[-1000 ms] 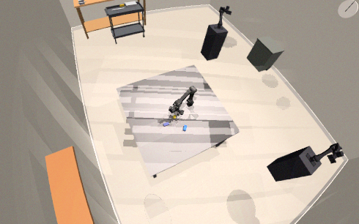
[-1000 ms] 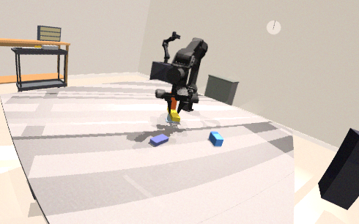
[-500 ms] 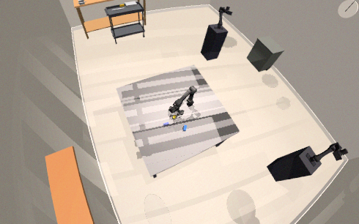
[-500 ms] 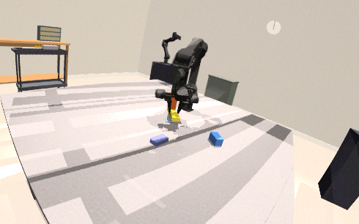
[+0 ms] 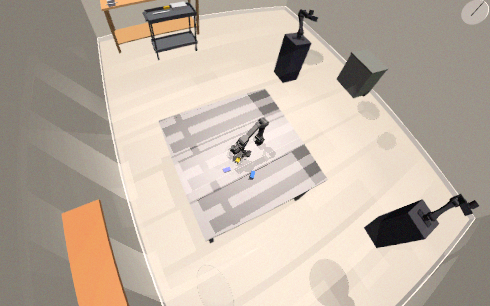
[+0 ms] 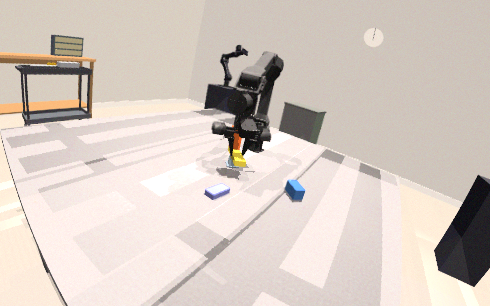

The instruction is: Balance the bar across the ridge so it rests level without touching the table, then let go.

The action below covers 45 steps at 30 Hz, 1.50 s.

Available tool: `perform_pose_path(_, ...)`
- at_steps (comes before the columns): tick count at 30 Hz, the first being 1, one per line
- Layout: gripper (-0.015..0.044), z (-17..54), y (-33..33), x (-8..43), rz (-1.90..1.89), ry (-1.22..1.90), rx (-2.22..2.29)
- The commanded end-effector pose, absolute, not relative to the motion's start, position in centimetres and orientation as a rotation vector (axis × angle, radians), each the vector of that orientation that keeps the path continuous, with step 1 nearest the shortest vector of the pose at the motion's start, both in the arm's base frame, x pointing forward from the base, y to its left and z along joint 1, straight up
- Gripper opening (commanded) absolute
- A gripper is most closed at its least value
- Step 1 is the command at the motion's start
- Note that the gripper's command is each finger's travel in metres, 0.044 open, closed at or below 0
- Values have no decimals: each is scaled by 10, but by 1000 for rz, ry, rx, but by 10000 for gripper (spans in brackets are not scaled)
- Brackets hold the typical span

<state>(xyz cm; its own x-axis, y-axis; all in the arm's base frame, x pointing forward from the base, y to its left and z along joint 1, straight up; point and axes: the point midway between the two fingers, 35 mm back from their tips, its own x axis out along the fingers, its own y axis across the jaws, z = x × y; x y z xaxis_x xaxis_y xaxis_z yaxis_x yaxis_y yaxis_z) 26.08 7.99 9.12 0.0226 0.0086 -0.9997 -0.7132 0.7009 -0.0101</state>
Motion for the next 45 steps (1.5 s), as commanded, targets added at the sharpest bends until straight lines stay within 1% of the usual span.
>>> perform_pose_path(1,0,89,80,261,618,1457,-622)
perform_pose_path(45,0,85,80,261,618,1457,-622)
